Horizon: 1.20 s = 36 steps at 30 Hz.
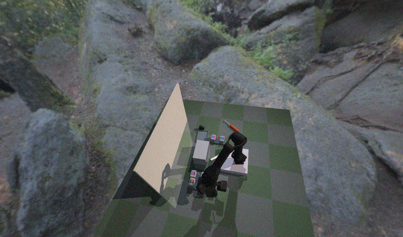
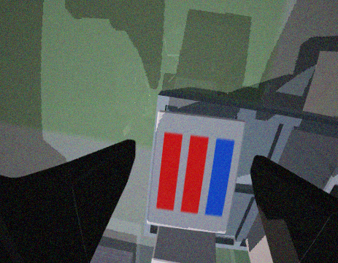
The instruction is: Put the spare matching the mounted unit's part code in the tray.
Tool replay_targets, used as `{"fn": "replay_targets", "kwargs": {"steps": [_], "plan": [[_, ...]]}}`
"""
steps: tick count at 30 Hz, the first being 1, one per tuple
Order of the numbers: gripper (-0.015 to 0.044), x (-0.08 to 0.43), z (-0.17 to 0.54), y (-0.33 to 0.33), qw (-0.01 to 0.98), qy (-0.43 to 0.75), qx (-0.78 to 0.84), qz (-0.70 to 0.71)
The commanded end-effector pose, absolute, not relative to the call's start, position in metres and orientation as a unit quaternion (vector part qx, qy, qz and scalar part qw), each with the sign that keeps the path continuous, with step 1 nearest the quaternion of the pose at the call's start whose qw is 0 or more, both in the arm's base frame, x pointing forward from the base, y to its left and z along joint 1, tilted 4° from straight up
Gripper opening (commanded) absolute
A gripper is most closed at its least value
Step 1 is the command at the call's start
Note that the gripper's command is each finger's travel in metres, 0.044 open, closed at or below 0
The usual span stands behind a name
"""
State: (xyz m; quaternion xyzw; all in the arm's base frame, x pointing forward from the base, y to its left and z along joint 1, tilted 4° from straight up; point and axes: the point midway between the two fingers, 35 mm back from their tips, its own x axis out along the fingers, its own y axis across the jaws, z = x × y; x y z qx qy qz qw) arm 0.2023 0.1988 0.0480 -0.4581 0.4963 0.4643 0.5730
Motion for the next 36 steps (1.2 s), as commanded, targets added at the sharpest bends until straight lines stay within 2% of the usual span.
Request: {"fn": "replay_targets", "kwargs": {"steps": [1,14,19,26,31,36], "plan": [[0.0300,0.202,0.041,0.197,0.570,0.498,-0.461,0.463],[0.0300,0.202,0.030,0.197,0.570,0.498,-0.461,0.463],[0.0169,0.201,0.031,0.198,0.571,0.499,-0.458,0.464],[0.0122,0.201,0.031,0.198,0.571,0.499,-0.458,0.464],[0.0000,0.201,0.031,0.198,0.571,0.499,-0.458,0.464],[0.0000,0.201,0.031,0.198,0.571,0.499,-0.458,0.464]]}}
